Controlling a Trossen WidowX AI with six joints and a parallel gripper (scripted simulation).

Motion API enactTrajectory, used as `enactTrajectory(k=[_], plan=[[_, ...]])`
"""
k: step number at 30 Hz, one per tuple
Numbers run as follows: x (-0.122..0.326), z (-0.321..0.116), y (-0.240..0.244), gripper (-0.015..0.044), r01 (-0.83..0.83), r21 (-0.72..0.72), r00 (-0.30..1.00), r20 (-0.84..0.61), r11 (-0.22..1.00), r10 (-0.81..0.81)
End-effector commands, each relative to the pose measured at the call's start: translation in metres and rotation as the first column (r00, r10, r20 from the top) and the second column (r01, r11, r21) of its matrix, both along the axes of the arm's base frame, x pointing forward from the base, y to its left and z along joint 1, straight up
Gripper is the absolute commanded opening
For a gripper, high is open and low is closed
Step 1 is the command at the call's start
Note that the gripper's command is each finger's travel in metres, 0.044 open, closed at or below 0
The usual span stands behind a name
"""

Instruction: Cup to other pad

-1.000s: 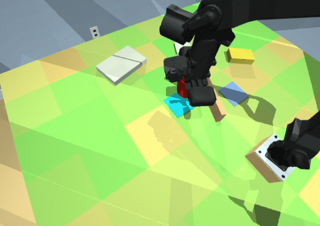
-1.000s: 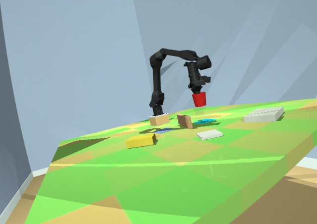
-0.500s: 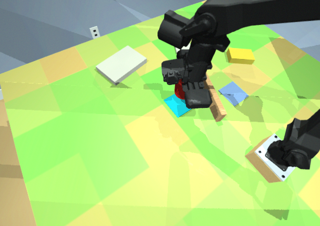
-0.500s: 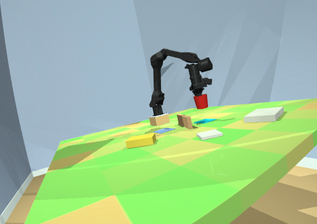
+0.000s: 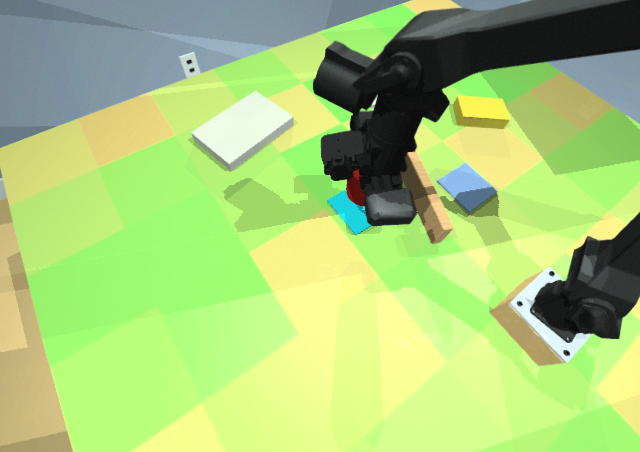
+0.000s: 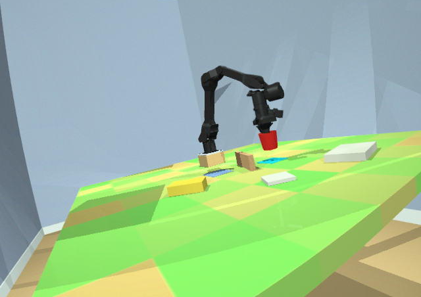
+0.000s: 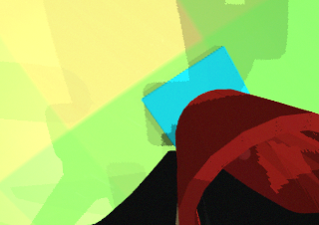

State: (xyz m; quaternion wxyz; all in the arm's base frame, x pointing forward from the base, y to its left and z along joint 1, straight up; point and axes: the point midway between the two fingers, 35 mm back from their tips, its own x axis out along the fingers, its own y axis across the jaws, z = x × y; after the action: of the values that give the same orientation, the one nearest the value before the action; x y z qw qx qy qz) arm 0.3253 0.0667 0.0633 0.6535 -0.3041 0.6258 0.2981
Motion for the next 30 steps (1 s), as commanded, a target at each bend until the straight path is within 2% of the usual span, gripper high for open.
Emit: enactTrajectory(k=[1,21,30], plan=[[-0.002,-0.01,0.0,0.0,0.004,-0.002,1.0,-0.01,1.0,-0.004],[-0.003,-0.042,0.0,0.0,0.004,-0.002,1.0,-0.011,1.0,-0.004],[-0.001,-0.04,0.0,0.0,0.0,-0.001,1.0,-0.005,1.0,0.0]])
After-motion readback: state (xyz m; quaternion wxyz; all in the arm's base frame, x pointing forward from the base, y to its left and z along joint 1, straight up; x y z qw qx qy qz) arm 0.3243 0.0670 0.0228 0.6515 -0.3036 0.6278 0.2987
